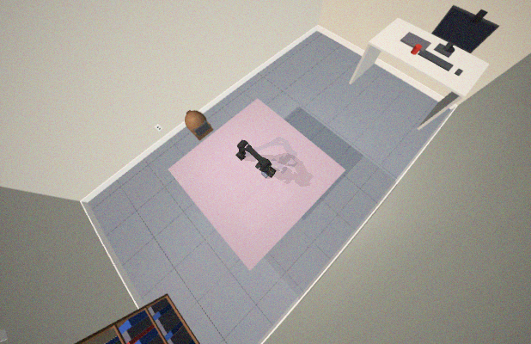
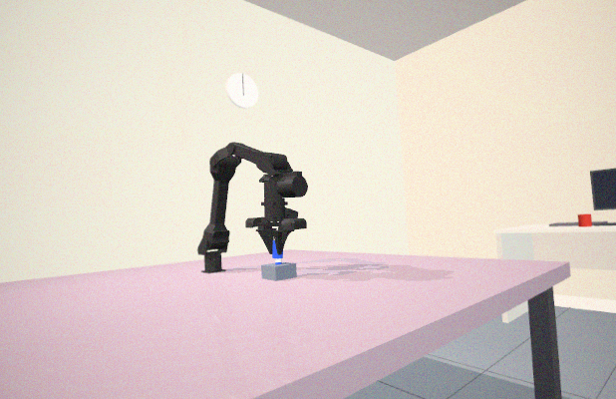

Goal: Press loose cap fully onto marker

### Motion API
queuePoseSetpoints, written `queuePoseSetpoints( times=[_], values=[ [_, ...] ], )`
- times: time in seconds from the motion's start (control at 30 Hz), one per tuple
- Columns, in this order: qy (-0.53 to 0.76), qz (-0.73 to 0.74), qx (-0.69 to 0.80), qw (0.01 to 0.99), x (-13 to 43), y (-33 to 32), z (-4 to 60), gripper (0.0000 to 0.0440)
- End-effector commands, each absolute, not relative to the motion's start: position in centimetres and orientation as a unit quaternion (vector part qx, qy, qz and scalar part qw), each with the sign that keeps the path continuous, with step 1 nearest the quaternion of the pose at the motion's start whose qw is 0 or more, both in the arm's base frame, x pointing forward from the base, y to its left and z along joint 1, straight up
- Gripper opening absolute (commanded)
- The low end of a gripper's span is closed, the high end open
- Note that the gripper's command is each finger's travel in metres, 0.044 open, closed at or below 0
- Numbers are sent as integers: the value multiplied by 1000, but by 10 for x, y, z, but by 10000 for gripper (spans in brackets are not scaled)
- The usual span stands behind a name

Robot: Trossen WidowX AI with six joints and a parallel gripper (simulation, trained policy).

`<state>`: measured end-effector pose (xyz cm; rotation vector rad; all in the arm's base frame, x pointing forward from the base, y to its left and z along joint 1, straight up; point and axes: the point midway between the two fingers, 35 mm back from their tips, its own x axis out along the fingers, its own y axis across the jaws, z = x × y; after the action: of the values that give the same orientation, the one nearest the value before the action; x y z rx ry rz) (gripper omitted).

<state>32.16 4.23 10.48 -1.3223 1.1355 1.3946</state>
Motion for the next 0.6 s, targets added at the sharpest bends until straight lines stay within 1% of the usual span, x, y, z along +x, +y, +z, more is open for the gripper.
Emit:
queuePoseSetpoints(
  times=[0.0,0.5,0.57],
  values=[
    [473,573,-524,416,313,36,89,112],
    [466,578,-530,410,313,35,88,136],
    [466,581,-529,408,311,35,88,152]
  ],
)
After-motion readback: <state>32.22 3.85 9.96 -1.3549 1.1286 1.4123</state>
